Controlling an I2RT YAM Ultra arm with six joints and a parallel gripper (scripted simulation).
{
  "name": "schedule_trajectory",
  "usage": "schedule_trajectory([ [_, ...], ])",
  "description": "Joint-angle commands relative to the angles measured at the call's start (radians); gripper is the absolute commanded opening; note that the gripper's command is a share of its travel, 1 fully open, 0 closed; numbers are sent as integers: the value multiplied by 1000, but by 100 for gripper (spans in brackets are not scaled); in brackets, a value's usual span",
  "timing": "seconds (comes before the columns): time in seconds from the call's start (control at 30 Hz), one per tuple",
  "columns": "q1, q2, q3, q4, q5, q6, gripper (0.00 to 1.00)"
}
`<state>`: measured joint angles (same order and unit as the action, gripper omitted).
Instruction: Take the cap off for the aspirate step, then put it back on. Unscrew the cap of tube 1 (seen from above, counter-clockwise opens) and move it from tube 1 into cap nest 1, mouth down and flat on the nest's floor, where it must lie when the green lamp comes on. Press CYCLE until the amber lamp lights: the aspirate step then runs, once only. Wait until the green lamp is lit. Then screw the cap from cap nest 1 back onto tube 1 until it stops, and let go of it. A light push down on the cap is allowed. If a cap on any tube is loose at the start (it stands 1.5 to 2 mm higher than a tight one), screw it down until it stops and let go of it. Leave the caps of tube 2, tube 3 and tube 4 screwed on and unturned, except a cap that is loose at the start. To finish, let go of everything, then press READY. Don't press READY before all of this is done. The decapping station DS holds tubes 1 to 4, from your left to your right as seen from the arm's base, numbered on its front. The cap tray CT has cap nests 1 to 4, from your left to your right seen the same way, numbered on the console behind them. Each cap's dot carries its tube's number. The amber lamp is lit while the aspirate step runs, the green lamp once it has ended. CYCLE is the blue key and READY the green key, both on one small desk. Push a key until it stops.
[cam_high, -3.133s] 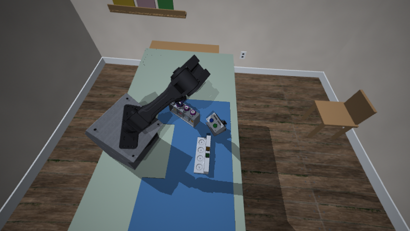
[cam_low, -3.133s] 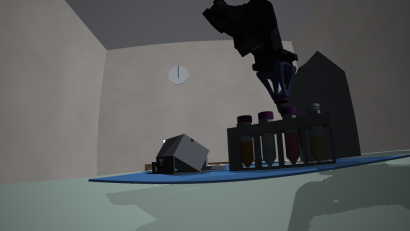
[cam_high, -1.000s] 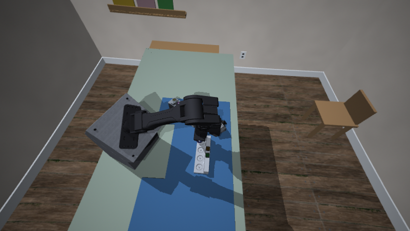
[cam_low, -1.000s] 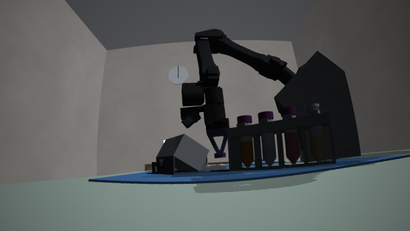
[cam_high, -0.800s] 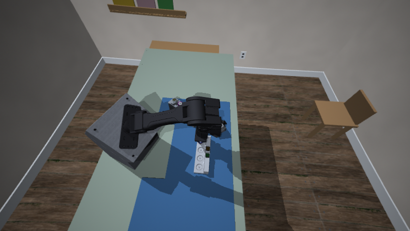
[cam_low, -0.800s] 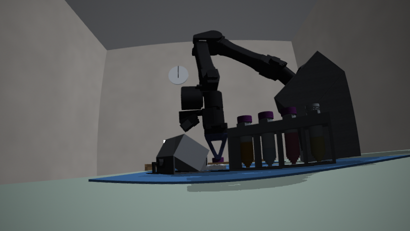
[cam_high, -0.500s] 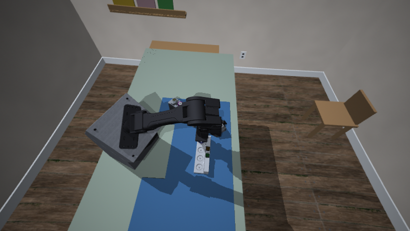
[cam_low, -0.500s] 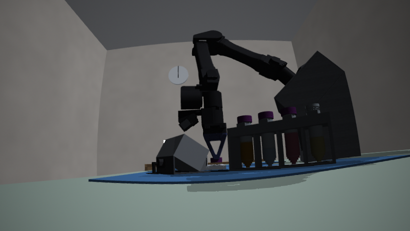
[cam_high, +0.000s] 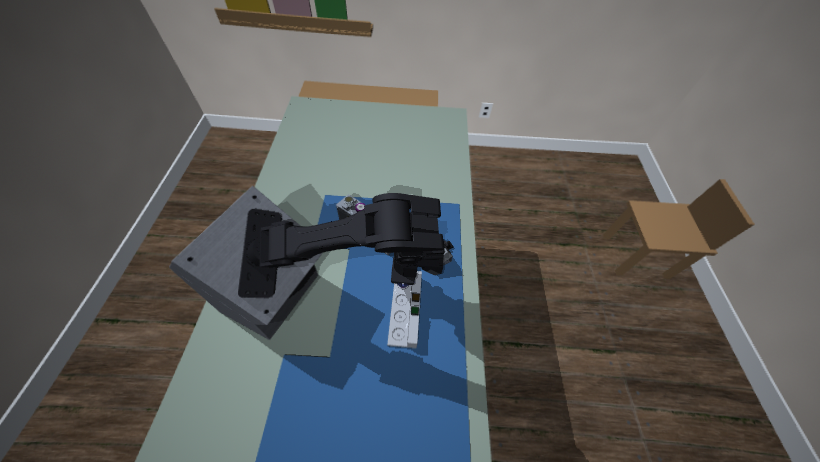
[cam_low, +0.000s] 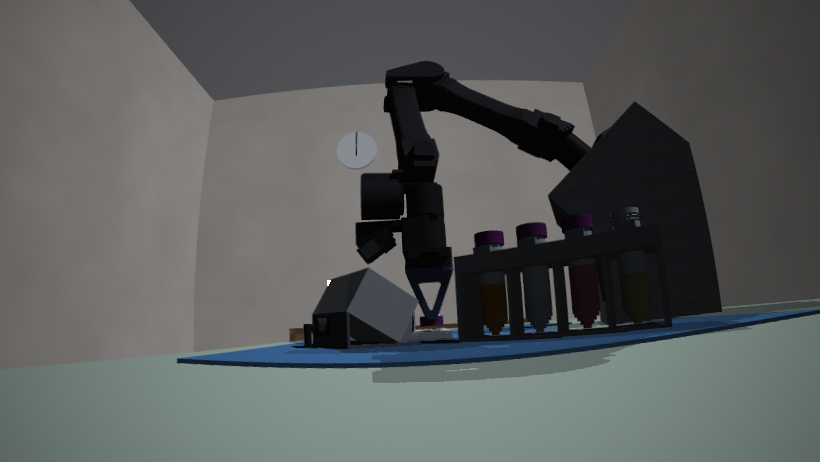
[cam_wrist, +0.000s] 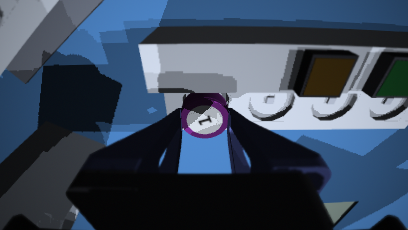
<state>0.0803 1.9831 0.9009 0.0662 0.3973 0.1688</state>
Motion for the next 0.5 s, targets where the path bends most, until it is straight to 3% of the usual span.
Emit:
schedule_trajectory([
  [0.0, 2, -5, 3, 7, -1, -5, 0],
  [0.47, -2, 1, 5, 12, -3, -8, 0],
])
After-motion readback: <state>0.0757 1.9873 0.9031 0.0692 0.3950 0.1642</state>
